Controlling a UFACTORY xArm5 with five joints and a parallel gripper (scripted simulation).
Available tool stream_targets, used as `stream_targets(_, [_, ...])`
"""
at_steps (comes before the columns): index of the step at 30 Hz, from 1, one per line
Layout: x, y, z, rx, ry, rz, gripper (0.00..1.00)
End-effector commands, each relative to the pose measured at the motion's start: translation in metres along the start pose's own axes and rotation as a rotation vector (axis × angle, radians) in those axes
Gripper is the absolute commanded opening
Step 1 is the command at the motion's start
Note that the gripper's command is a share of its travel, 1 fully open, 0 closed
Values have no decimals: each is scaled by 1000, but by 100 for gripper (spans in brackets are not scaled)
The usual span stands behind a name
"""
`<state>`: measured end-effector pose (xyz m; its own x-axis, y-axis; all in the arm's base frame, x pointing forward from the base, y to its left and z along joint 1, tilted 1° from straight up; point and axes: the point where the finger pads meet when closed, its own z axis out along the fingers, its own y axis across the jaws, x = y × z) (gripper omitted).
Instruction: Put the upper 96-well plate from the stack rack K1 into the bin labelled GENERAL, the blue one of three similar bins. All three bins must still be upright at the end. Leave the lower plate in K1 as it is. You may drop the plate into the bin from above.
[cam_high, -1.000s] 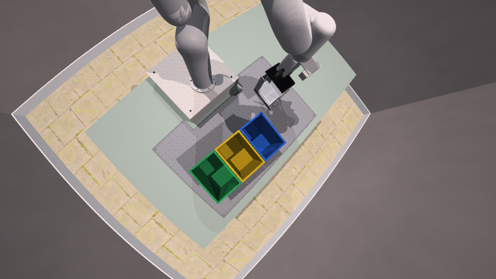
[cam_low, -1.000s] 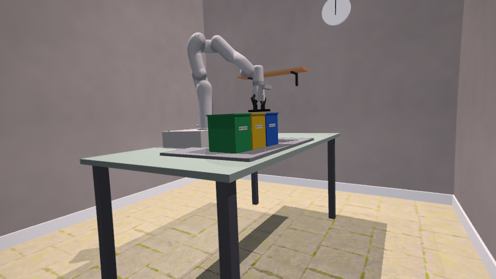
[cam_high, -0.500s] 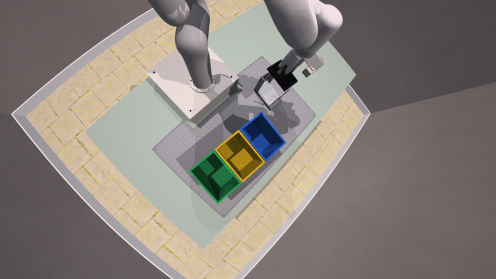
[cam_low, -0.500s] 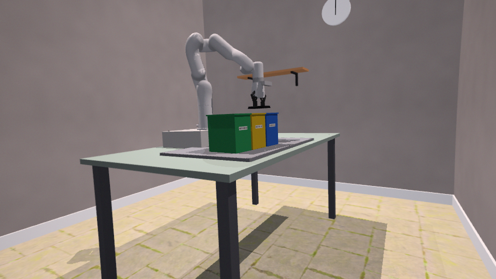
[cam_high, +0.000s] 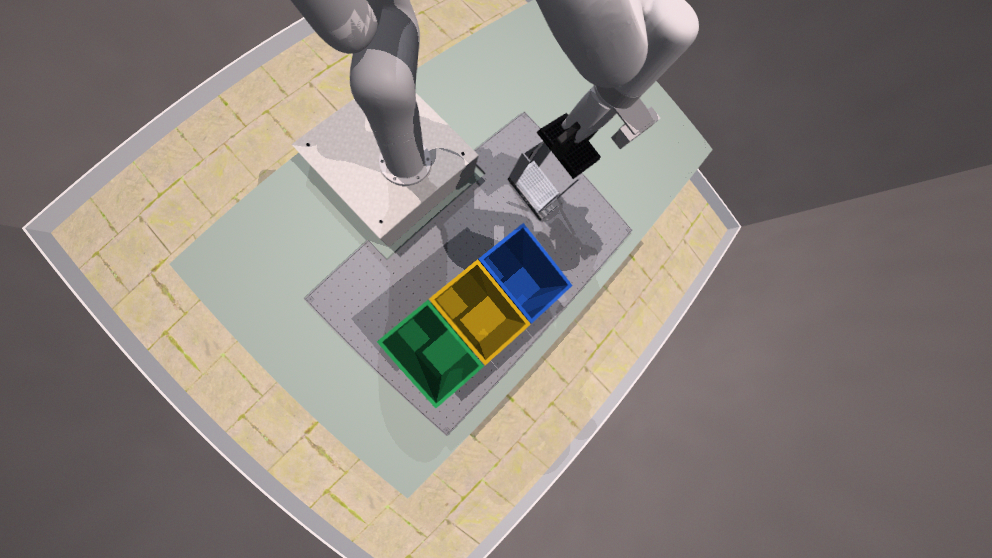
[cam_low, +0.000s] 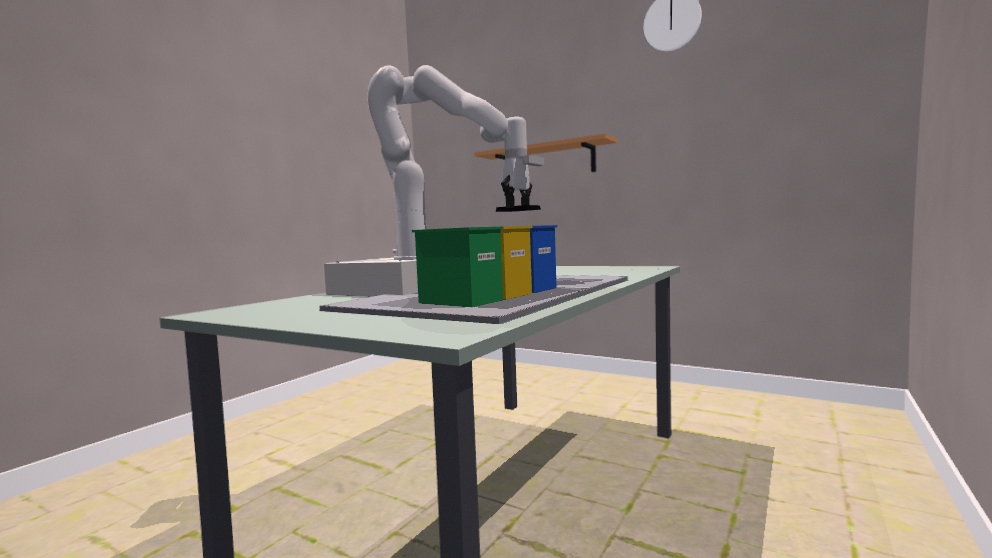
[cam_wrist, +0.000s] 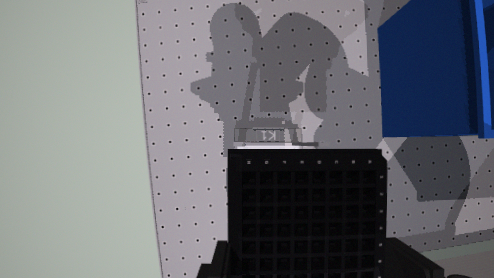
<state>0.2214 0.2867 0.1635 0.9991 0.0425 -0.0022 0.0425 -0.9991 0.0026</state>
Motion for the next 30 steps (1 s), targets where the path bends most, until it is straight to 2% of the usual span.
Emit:
stream_targets(1, [1, -1, -2, 2, 2, 0, 0])
stream_targets(11, [1, -1, -2, 2, 2, 0, 0])
stream_targets(30, [33, 46, 2, 1, 0, -18, 0])
